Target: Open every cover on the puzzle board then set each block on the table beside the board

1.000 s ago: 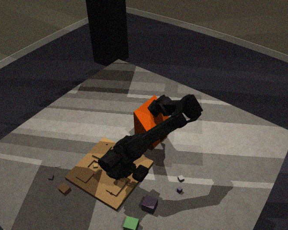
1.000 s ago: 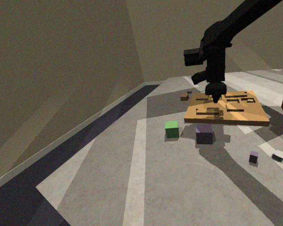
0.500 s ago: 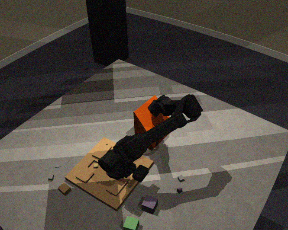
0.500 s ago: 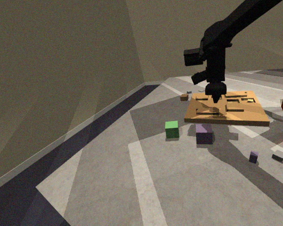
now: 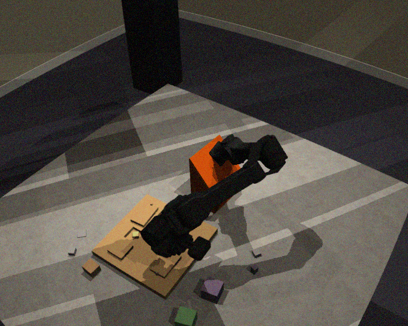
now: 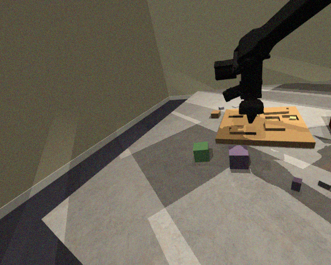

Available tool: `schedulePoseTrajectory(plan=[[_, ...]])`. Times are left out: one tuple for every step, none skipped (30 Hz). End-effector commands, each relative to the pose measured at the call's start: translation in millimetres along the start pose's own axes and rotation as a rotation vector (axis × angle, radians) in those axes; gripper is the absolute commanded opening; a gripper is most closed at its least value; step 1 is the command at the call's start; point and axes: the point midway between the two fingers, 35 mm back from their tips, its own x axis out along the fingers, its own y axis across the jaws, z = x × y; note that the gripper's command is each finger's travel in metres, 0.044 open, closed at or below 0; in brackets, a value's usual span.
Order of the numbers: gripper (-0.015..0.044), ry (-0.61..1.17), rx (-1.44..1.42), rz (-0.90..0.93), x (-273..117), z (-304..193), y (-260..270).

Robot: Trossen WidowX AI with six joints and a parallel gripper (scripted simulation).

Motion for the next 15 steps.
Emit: schedulePoseTrajectory(plan=[[0.0,0.011,0.009,0.002,7.7,-2.7,-1.2],[0.0,0.011,0.009,0.002,8.7,-2.7,-1.2],[0.0,0.011,0.009,0.002,9.7,-2.7,-1.2],[0.0,0.011,0.009,0.002,10.7,-2.7,-1.2],[0.0,0.011,0.009,0.002,11.6,-2.6,-1.1],[0.0,0.011,0.009,0.002,12.6,-2.6,-1.1],[0.0,0.011,0.009,0.002,13.6,-2.6,-1.1],[0.0,0.011,0.009,0.002,14.6,-2.6,-1.1],[0.0,0.011,0.009,0.002,15.6,-2.6,-1.0],[0.0,0.011,0.009,0.002,16.6,-2.6,-1.0],[0.0,0.011,0.009,0.002,17.6,-2.5,-1.0],[0.0,0.011,0.009,0.002,18.6,-2.5,-0.9],[0.0,0.011,0.009,0.002,19.6,-2.5,-0.9],[0.0,0.01,0.009,0.003,20.5,-2.5,-0.9],[0.0,0.01,0.009,0.003,21.5,-2.5,-0.8]])
